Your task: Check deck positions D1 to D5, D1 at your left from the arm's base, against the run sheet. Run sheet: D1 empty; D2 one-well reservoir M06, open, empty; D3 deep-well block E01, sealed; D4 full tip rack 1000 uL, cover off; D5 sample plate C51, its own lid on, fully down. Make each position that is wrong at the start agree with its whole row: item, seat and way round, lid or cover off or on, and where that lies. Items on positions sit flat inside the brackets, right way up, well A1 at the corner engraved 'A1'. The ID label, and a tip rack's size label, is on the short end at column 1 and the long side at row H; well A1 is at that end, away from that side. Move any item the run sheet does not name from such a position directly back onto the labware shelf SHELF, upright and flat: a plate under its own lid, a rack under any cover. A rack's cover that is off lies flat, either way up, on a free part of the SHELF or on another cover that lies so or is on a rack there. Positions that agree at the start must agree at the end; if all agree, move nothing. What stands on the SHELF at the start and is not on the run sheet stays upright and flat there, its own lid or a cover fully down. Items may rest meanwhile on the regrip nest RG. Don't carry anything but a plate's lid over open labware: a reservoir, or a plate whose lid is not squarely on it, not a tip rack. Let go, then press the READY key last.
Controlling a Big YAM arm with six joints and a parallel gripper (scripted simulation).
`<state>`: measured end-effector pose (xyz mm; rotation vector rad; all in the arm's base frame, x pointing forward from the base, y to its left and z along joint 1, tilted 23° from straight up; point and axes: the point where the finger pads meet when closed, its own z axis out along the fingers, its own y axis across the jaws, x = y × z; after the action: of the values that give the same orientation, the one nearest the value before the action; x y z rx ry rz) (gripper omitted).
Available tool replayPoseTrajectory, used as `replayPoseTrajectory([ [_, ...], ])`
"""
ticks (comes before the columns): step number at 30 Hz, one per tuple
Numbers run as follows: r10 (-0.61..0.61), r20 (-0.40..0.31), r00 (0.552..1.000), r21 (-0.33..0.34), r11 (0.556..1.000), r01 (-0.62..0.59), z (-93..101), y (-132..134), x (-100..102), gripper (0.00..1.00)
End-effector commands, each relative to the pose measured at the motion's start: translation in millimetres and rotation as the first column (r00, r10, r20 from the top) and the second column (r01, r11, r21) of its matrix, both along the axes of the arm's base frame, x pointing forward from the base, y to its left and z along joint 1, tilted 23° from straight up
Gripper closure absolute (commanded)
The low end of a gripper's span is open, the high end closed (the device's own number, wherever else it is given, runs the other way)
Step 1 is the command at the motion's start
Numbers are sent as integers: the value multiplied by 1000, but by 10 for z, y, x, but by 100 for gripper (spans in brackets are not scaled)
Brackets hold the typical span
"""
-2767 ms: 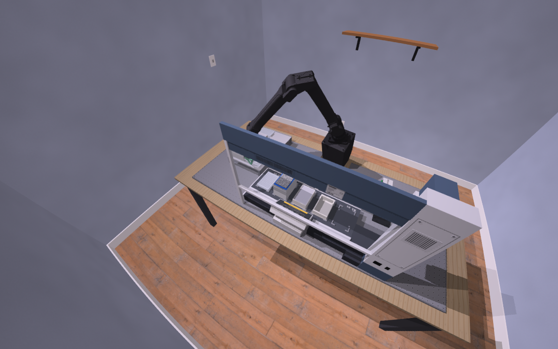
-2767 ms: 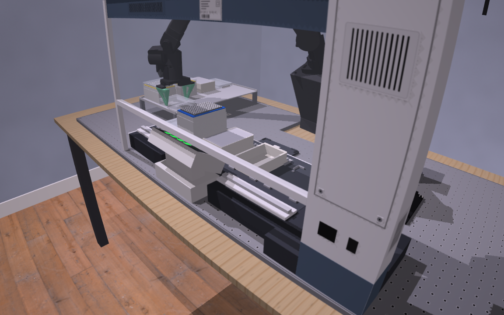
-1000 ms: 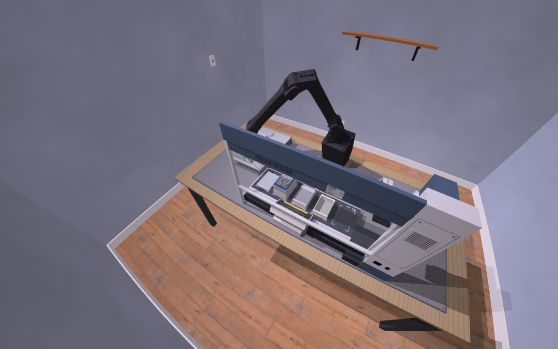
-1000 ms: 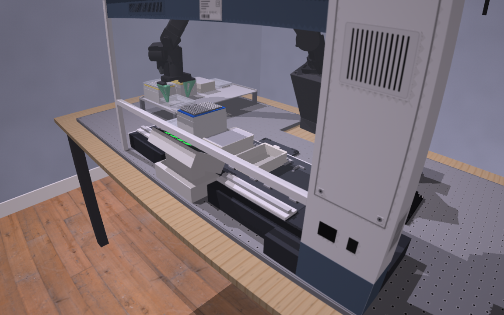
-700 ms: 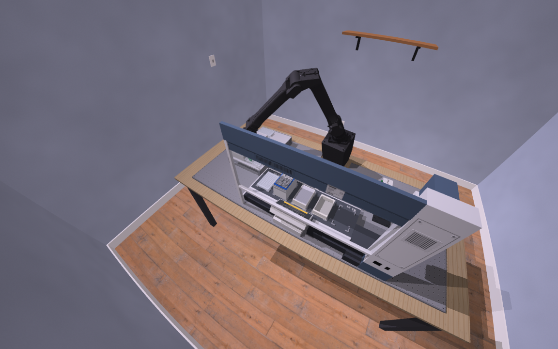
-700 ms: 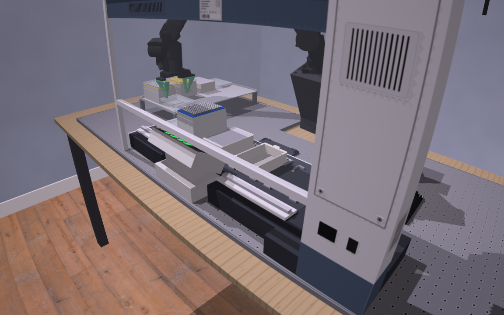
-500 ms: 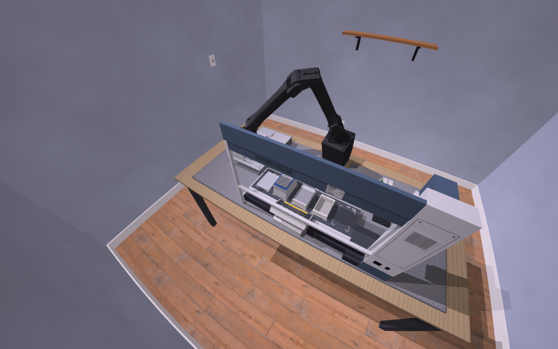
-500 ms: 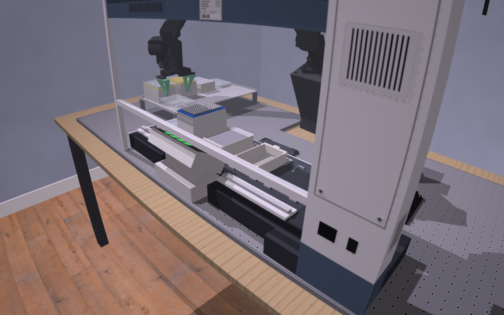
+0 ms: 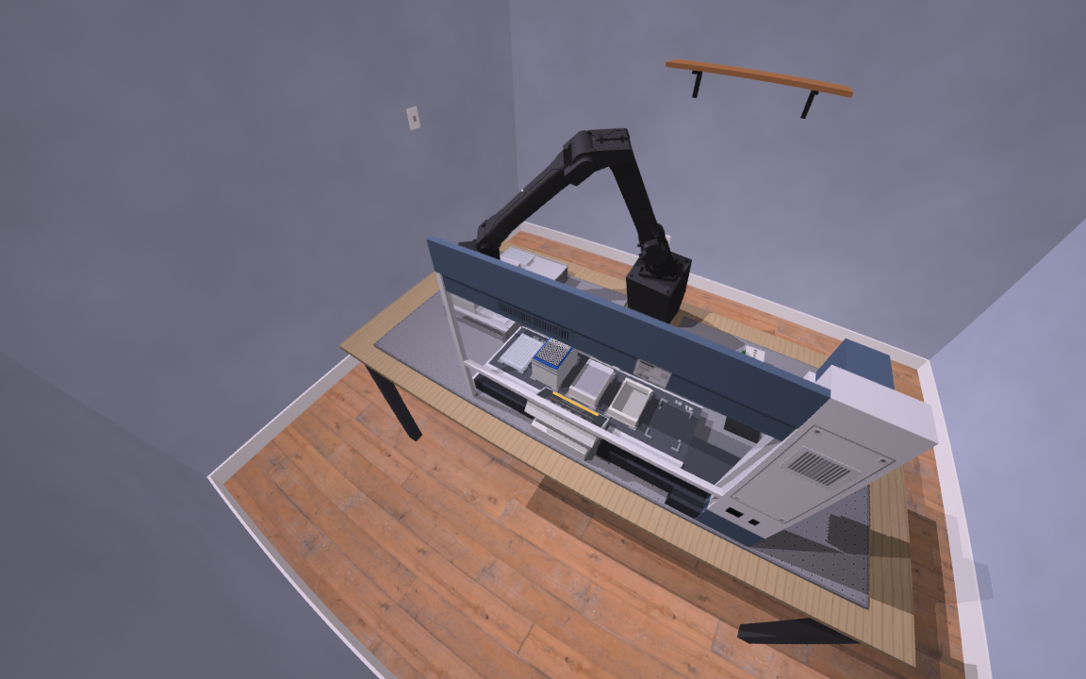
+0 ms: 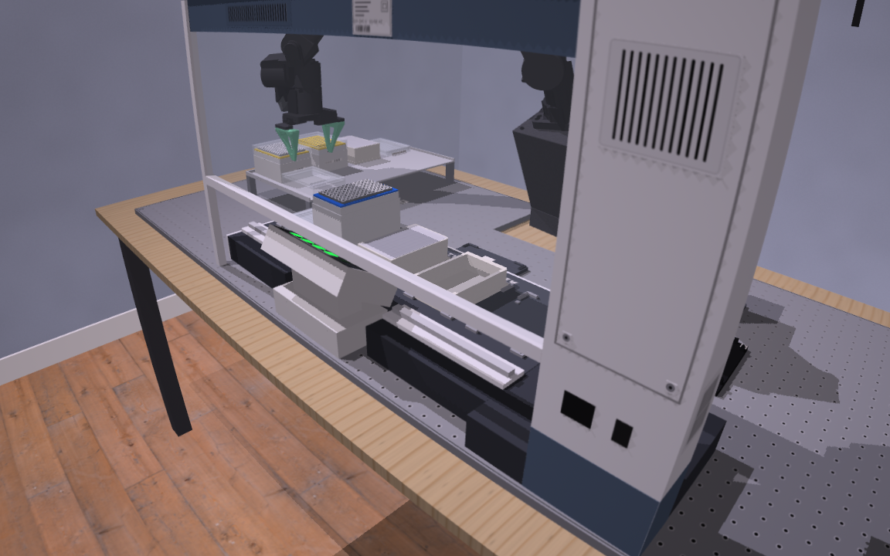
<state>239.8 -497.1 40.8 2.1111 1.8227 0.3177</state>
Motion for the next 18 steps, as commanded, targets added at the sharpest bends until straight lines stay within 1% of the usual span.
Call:
replayPoseTrajectory([
  [1, -11, 15, 1000, -47, 999, 12, 308, -115, -98, 0],
  [4, -10, 18, 1000, -56, 998, 11, 393, -144, -101, 0],
  [7, 0, 22, 1000, -67, 998, 1, 486, -157, -55, 0],
  [9, -5, 25, 1000, -75, 997, 7, 551, -195, -84, 0],
  [10, -10, 25, 1000, -76, 997, 12, 569, -206, -117, 0],
  [13, -11, 25, 1000, -76, 997, 12, 585, -205, -125, 0],
  [14, -7, 26, 1000, -73, 997, 9, 600, -180, -82, 0],
  [15, -3, 25, 1000, -75, 997, 5, 616, -175, -84, 0],
  [18, -10, 24, 1000, -77, 997, 12, 664, -192, -157, 0],
])
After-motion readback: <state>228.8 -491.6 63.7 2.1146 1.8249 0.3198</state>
